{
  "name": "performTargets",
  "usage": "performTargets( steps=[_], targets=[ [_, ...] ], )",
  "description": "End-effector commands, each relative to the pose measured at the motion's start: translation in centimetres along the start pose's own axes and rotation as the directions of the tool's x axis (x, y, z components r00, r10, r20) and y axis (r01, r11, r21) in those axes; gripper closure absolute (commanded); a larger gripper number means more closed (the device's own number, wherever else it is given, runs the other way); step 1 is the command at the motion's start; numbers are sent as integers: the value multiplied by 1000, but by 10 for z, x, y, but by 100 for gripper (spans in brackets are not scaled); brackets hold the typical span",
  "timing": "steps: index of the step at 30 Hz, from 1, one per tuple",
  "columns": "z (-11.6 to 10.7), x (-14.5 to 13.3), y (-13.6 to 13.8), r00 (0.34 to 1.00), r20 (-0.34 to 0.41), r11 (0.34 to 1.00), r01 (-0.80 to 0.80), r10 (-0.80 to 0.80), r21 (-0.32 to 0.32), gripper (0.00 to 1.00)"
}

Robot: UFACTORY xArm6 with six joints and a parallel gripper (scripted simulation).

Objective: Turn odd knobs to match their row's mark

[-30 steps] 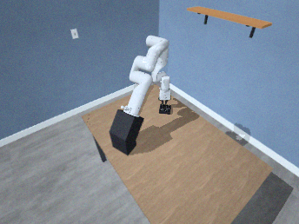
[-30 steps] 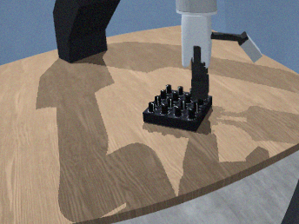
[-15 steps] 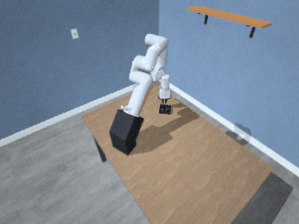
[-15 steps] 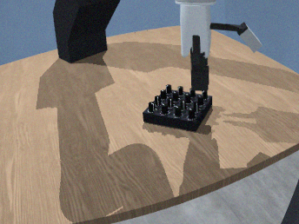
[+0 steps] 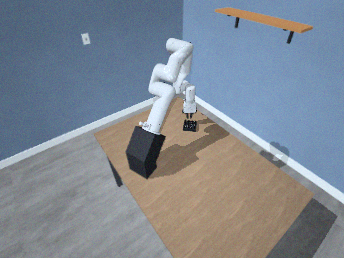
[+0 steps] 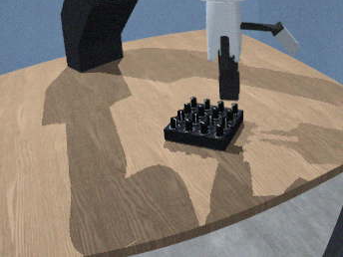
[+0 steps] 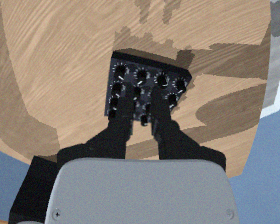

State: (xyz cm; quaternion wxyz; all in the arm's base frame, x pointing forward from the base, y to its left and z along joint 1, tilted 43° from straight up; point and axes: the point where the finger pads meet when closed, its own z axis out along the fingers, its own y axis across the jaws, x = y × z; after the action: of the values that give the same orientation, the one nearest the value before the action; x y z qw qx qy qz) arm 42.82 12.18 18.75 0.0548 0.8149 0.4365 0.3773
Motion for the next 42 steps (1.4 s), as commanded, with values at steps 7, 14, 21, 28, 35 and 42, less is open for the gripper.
performTargets(
  steps=[7,14,21,28,35,42],
  targets=[
    [-1,1,1,1000,12,1000,-1,0,22,81],
    [-8,-39,17,994,33,994,-106,105,27,81],
    [-22,-86,35,968,21,967,-252,252,19,81],
    [-23,-88,36,965,18,965,-261,261,18,81],
    [-23,-88,36,965,18,965,-261,261,18,81],
    [-23,-88,36,965,18,965,-261,261,18,81]
  ],
)
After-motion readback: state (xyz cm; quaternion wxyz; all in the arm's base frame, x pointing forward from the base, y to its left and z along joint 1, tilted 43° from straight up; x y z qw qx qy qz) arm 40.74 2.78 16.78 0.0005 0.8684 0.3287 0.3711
